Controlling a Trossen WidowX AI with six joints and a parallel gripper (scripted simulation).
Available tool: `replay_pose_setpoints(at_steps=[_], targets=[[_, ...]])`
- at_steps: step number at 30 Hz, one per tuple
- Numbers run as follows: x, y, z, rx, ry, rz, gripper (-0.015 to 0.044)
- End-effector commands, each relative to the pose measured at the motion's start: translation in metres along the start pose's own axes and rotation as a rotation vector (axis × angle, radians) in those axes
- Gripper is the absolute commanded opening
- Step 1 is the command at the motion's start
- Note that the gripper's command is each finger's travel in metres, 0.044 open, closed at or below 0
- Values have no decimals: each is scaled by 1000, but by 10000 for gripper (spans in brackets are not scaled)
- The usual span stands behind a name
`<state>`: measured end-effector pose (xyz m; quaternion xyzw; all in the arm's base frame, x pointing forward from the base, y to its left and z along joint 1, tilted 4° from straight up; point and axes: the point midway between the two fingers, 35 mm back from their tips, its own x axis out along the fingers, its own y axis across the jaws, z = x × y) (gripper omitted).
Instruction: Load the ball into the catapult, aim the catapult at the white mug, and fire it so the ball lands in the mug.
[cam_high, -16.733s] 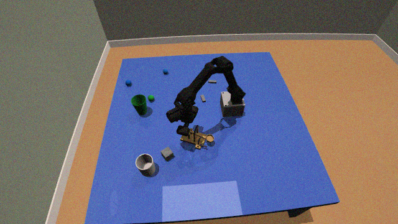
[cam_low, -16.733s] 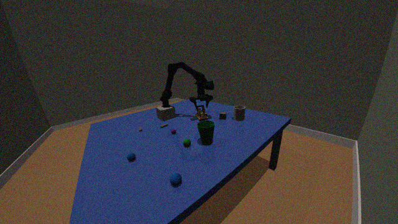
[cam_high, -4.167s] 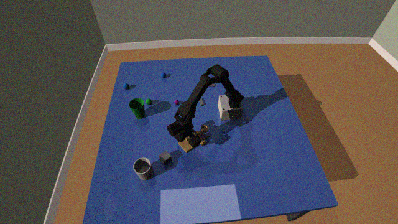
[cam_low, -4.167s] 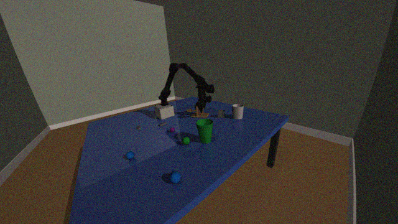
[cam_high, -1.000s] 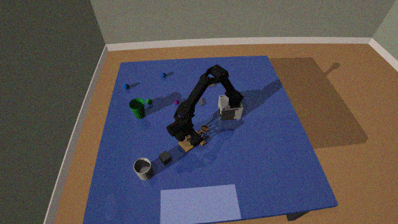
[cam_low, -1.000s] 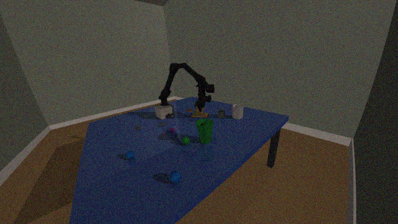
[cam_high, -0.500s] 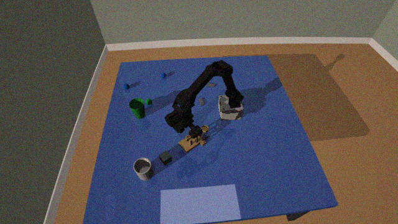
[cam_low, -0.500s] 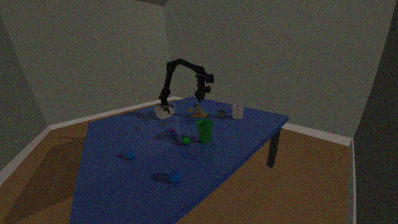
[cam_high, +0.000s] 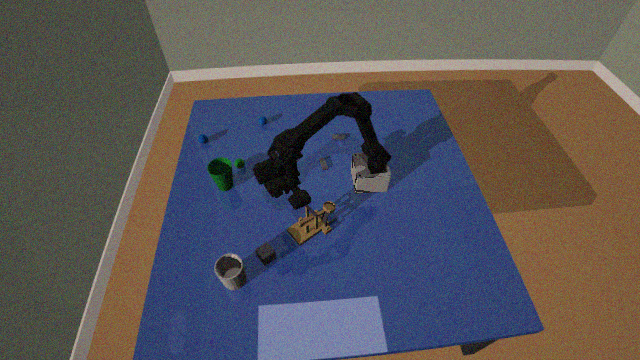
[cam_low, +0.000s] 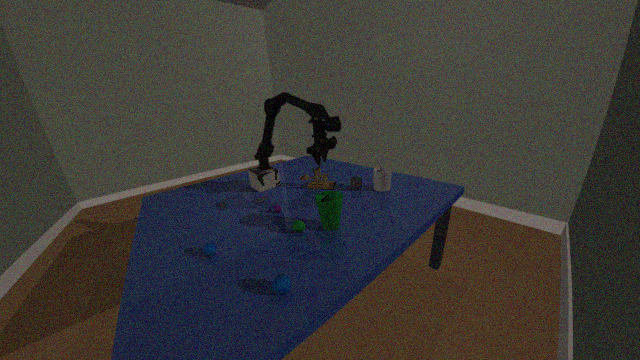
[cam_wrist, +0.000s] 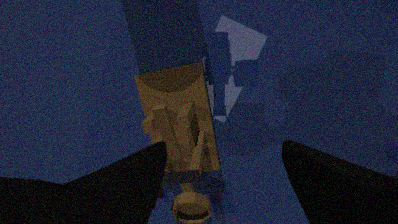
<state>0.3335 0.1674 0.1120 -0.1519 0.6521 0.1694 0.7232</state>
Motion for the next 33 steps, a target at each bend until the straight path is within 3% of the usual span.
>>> replay_pose_setpoints(at_steps=[1, 8, 17, 33], targets=[[16, -61, -2, 109, -1, -3, 300], [44, -165, -30, 258, 1, -23, 300], [73, -275, -103, 438, 2, -45, 300], [94, -280, -100, 443, 2, -46, 300]])
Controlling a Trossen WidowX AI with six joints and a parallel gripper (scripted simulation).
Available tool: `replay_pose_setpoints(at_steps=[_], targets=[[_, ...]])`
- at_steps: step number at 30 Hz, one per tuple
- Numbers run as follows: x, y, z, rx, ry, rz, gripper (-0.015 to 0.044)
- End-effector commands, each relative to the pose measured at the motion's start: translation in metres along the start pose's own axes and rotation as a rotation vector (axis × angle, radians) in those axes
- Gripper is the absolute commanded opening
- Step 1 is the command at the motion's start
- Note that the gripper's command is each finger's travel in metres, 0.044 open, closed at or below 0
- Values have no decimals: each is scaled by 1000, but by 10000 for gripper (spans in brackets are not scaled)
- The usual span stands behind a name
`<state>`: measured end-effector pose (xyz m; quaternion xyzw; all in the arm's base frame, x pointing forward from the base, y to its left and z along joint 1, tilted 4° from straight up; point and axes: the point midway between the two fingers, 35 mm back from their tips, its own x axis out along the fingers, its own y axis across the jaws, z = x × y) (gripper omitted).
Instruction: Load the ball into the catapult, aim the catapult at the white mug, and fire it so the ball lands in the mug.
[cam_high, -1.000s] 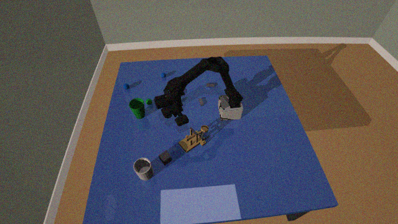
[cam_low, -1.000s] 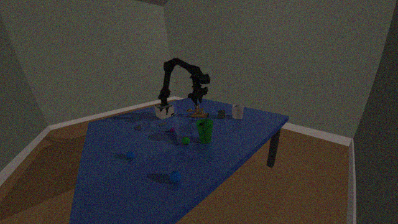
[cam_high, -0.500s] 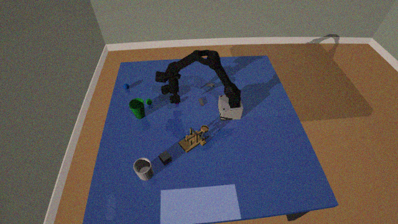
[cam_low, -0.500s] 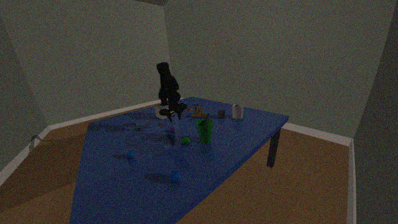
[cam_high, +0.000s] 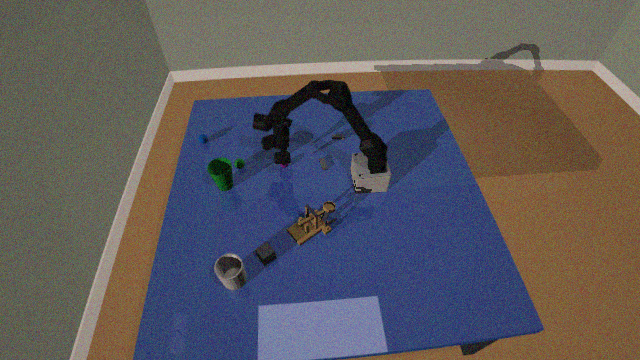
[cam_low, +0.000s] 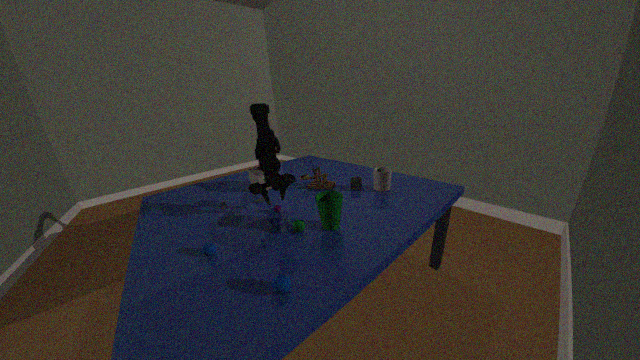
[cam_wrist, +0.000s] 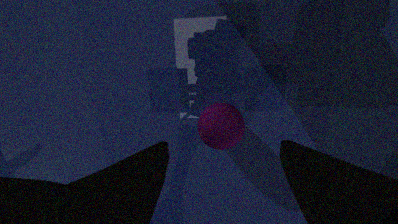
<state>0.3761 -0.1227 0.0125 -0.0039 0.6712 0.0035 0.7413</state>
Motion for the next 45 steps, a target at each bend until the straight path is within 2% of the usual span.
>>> replay_pose_setpoints(at_steps=[1, 22, 28, 36, 38, 40, 45], targets=[[7, 0, 0, -2, -2, 2, 300], [38, 1, 0, -2, -2, 2, 300], [38, 1, 0, -2, -2, 2, 142], [38, 1, 0, -2, -2, 2, 89], [37, 1, 1, -2, -2, 2, 37], [25, 0, 3, -2, -2, 2, 0], [-19, 0, 9, -3, -3, 2, 0]])
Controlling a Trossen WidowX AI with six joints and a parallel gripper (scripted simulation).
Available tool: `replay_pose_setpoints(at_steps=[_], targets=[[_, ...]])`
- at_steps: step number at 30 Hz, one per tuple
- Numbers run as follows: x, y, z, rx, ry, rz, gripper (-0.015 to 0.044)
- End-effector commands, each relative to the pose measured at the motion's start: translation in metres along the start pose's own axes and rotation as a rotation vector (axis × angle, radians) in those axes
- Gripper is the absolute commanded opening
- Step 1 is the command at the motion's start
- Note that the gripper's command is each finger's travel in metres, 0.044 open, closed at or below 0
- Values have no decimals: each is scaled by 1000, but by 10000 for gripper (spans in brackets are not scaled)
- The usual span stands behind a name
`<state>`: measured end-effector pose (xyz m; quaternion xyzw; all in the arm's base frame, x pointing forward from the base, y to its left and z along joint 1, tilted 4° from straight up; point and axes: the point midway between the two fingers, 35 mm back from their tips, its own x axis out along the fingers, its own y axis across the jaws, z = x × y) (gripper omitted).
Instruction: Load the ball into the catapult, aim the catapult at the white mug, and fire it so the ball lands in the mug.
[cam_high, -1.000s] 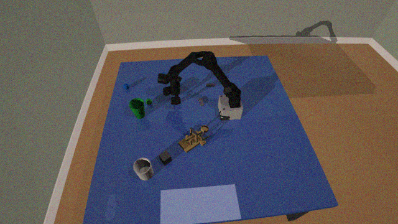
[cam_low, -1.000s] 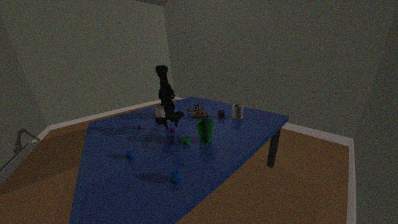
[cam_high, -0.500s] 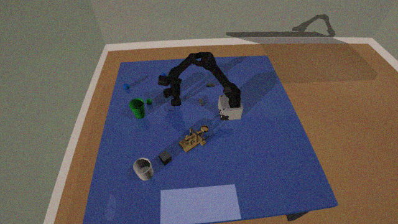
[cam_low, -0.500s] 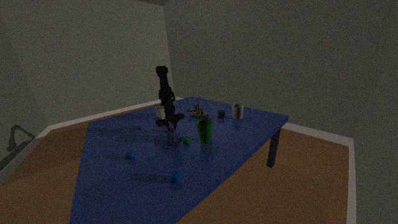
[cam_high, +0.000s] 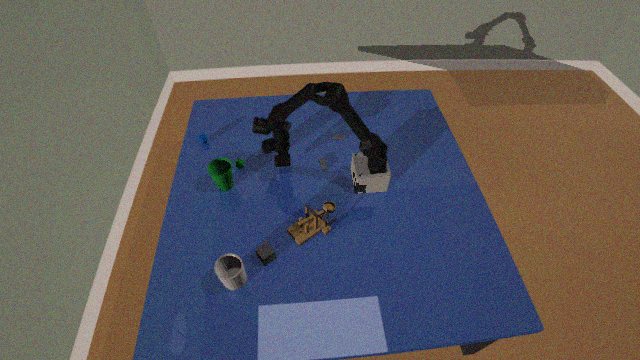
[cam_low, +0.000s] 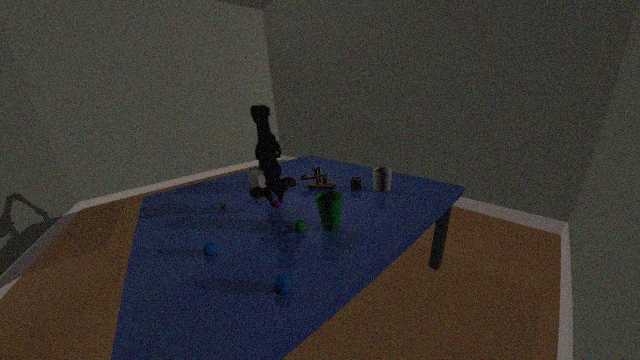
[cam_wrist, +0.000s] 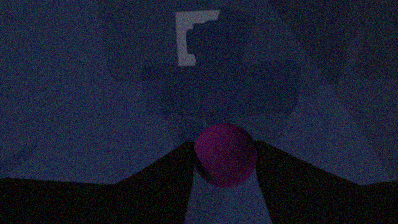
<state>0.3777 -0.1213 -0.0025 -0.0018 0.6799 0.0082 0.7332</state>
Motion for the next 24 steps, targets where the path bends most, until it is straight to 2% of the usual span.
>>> replay_pose_setpoints(at_steps=[1, 8, 14, 24], targets=[[-43, -1, 8, 1, -27, -8, 0], [-102, 3, 3, 1, -27, -8, 0], [-103, 8, 3, -6, -22, -6, 0], [-91, 74, -6, -109, 43, 13, 0]])
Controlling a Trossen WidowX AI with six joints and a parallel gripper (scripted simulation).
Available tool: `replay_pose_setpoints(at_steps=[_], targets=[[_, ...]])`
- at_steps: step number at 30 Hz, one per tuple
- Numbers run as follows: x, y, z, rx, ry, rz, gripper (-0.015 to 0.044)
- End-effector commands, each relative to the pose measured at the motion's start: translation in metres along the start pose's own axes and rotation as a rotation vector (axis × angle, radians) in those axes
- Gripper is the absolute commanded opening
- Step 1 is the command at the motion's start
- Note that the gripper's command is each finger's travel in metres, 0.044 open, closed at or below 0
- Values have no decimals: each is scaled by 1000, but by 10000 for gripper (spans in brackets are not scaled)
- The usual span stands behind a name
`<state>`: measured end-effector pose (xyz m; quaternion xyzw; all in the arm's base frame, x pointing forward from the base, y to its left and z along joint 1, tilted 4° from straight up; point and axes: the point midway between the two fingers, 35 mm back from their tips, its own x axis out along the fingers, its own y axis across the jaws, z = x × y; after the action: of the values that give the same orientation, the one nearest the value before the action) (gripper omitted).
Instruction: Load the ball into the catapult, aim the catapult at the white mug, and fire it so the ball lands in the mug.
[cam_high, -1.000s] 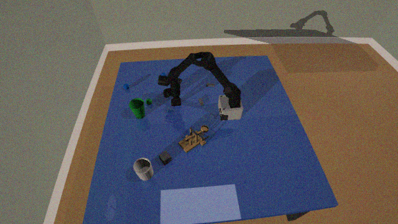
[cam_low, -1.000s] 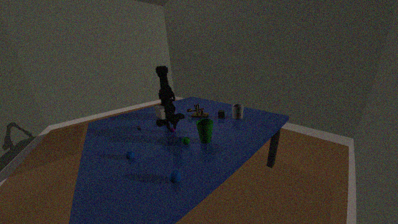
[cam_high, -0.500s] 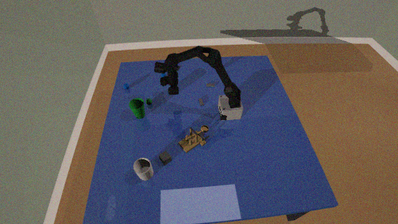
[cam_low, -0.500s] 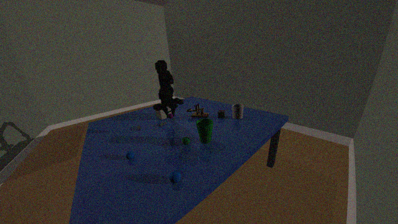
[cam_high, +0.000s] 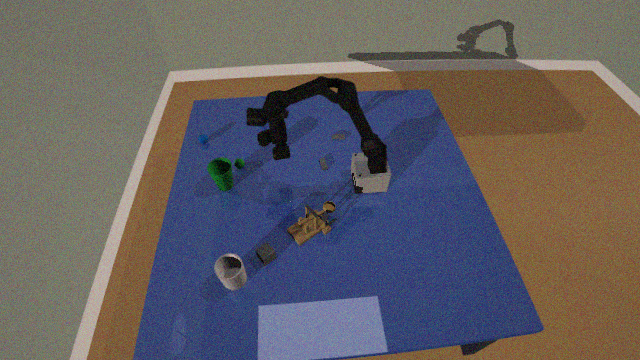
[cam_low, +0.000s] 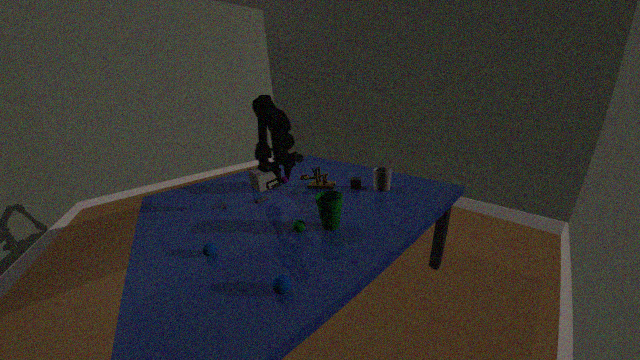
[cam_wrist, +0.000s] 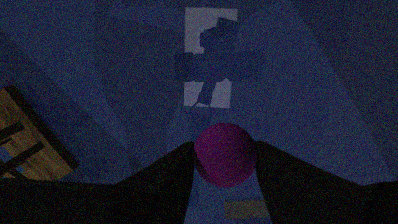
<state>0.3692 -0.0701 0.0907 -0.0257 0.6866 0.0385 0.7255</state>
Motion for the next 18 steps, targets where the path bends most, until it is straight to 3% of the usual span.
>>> replay_pose_setpoints(at_steps=[1, 18], targets=[[4, 29, -5, -43, 29, 2, 0], [21, 129, -42, -223, 145, -1, 0]])
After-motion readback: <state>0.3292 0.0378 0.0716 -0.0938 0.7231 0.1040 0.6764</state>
